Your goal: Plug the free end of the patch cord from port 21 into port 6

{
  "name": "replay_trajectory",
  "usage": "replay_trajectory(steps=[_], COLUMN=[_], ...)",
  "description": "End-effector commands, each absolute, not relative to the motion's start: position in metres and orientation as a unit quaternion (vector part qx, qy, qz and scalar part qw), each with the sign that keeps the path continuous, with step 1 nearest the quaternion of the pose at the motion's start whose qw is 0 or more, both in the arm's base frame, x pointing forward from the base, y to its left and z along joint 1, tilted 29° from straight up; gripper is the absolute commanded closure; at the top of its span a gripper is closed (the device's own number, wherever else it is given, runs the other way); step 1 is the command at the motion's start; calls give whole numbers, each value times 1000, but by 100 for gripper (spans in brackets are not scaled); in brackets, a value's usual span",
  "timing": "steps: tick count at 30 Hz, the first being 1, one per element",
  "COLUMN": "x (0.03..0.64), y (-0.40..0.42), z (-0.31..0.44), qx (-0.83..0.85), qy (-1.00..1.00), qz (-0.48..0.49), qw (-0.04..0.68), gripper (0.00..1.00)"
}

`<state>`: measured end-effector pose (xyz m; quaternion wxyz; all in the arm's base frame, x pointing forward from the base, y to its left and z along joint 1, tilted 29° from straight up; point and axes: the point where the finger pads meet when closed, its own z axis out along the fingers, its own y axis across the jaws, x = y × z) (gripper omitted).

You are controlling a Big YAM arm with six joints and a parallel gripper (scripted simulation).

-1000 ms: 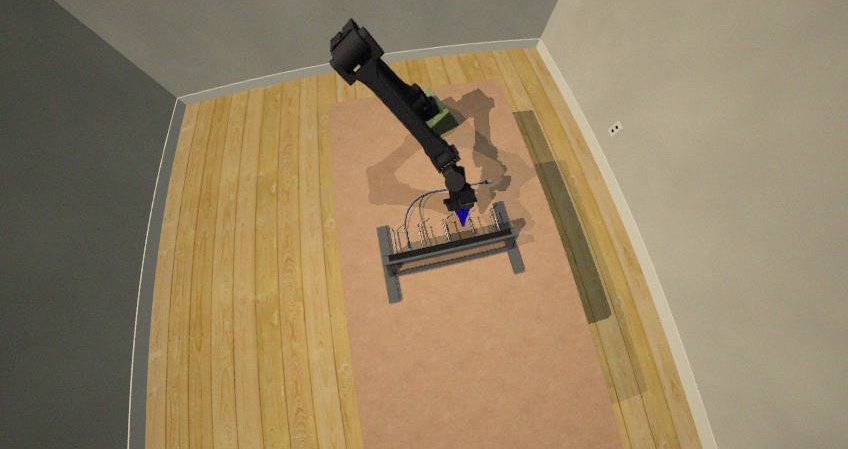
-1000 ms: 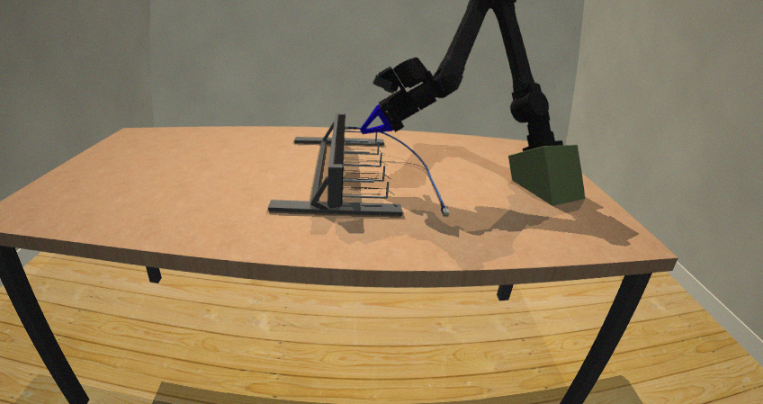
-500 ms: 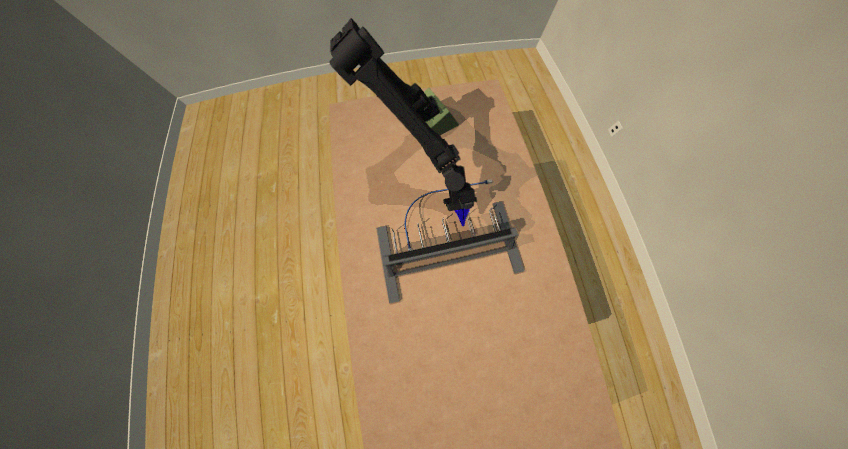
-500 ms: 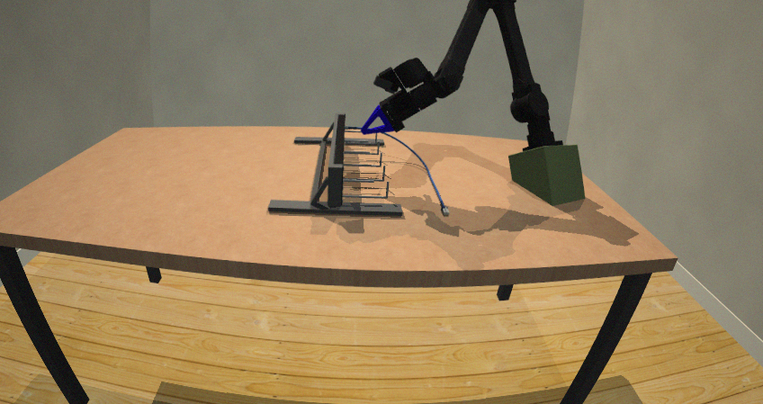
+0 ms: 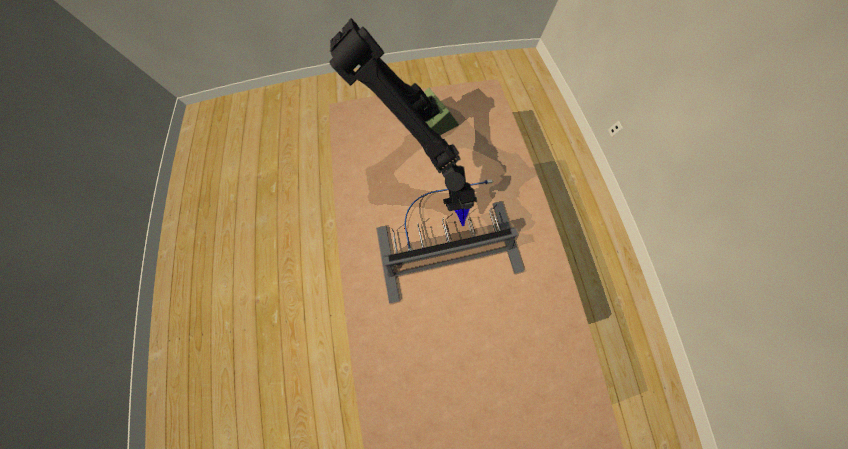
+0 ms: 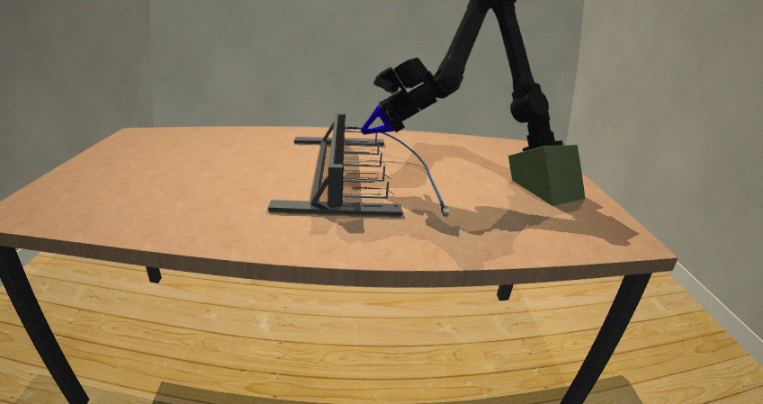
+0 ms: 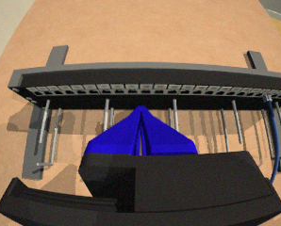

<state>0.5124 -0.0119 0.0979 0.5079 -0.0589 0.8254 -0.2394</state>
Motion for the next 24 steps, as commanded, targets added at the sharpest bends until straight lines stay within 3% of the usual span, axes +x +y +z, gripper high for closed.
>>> replay_trajectory(steps=[1,24], x=[528,410], y=[-11,35], z=[123,152], qx=[-48,-56], qy=[811,820], qz=[-240,-232], qw=[531,520], gripper=[100,100])
